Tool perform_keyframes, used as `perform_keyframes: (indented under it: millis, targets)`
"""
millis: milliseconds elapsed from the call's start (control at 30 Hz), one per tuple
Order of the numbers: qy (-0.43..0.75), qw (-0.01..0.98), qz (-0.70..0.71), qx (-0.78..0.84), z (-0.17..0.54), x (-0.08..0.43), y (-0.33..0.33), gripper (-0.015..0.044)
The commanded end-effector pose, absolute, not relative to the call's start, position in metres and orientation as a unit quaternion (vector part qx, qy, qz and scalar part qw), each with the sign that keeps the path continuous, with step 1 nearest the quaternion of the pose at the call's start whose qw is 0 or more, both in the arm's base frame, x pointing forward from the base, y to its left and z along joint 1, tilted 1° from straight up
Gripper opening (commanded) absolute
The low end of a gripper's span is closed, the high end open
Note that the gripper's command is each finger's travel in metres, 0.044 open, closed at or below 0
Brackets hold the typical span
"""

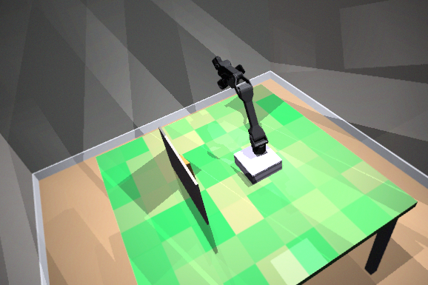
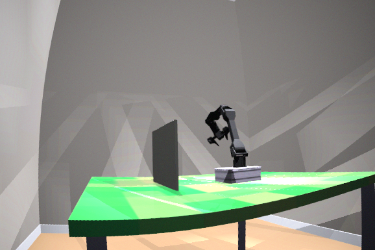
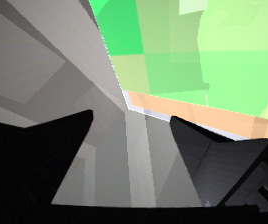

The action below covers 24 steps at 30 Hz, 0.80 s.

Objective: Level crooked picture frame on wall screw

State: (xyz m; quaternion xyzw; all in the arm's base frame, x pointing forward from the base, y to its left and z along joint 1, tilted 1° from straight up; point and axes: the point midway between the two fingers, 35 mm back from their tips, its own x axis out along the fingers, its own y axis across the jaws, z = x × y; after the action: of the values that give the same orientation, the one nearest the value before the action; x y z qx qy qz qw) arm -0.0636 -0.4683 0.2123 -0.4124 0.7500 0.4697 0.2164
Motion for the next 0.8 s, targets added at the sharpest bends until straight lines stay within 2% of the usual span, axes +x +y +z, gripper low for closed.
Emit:
perform_keyframes:
  millis: [0, 133, 167, 500, 767]
  targets:
    - [0.748, 0.215, 0.469, -0.417, 0.213, -0.061, -0.468, 0.0374]
    - [0.700, 0.188, 0.457, -0.515, 0.225, -0.016, -0.451, 0.0269]
    - [0.684, 0.177, 0.453, -0.544, 0.228, -0.002, -0.445, 0.0260]
    - [0.483, 0.013, 0.377, -0.790, 0.251, 0.118, -0.351, 0.0260]
    - [0.288, -0.173, 0.269, -0.903, 0.249, 0.182, -0.244, 0.0260]
